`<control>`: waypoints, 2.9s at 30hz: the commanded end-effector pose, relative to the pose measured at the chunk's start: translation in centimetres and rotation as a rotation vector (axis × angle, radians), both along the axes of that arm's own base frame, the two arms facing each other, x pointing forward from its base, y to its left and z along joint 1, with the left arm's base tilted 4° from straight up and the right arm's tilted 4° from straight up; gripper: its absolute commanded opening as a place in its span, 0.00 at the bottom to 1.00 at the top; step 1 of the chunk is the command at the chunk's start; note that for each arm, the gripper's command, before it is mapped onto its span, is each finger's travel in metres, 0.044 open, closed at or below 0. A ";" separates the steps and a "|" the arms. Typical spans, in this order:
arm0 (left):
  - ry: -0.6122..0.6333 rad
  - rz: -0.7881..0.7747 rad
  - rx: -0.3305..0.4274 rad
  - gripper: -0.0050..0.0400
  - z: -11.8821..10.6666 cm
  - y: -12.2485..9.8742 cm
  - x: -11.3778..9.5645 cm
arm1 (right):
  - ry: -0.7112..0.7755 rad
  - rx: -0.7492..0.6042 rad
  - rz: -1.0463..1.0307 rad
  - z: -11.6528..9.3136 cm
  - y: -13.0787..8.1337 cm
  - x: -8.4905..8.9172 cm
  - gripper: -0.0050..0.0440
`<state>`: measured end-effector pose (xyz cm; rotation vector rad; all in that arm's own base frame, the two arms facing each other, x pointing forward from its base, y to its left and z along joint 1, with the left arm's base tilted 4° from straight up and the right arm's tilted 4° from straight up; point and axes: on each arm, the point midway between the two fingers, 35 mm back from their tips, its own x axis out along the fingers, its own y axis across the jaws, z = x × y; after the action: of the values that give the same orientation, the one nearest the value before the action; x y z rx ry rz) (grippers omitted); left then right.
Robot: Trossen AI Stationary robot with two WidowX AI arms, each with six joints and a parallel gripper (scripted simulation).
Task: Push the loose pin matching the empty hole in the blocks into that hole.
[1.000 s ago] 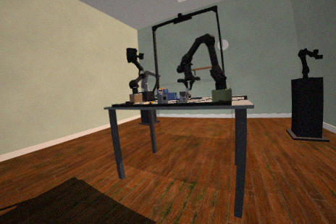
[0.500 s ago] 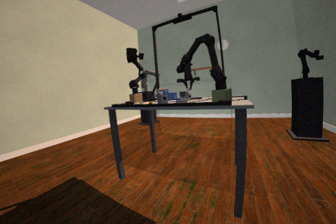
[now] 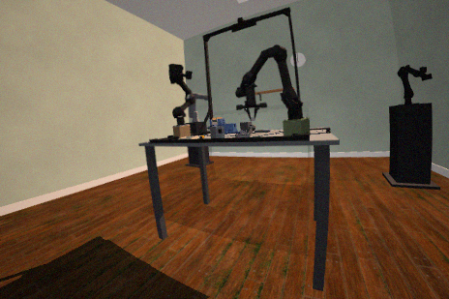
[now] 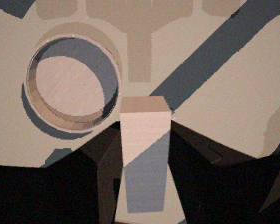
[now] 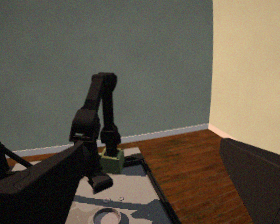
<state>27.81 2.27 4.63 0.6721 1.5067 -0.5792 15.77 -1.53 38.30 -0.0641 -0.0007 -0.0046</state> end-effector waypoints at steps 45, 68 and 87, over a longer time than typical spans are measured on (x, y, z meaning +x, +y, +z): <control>-0.045 0.694 0.003 0.11 0.1 0.7 0.2 | 0.001 -0.002 0.005 0.0 0.1 0.0 0.92; -0.067 1.043 0.004 0.11 0.2 1.1 0.2 | 0.001 -0.002 0.005 0.0 0.1 0.0 0.92; -0.085 1.325 0.005 0.11 0.2 1.3 0.2 | 0.001 -0.002 0.005 0.0 0.1 0.0 0.92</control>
<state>27.94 3.52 4.72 -0.3281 1.5256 0.4276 15.76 -1.53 38.30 -0.0643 -0.0007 -0.0046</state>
